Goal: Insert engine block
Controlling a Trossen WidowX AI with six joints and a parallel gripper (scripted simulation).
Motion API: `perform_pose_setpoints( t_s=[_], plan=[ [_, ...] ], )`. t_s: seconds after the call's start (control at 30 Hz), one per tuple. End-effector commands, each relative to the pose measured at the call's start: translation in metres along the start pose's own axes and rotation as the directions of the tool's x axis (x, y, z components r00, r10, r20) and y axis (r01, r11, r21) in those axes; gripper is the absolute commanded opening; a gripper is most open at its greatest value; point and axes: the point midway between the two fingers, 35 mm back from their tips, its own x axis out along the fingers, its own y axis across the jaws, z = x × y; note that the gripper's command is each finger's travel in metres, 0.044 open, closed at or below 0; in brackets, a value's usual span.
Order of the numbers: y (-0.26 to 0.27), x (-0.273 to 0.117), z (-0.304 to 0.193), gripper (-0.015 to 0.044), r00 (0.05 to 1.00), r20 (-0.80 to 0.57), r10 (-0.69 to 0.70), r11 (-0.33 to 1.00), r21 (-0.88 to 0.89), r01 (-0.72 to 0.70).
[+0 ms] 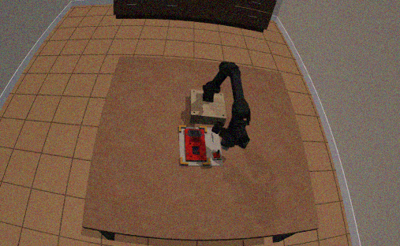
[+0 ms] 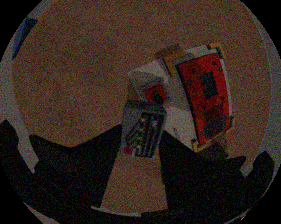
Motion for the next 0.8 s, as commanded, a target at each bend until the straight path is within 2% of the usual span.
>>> perform_pose_setpoints(
  t_s=[0.0, 0.37, 0.77],
  plan=[
    [-0.007, 0.004, 0.006, 0.0000, 1.000, 0.002, -0.004, 0.989, 0.148, 0.003],
    [-0.025, 0.013, 0.019, 0.0000, 1.000, 0.003, -0.005, 0.863, 0.505, 0.003],
    [-0.046, 0.023, 0.032, 0.0000, 1.000, 0.003, -0.007, 0.586, 0.810, 0.002]
  ],
)
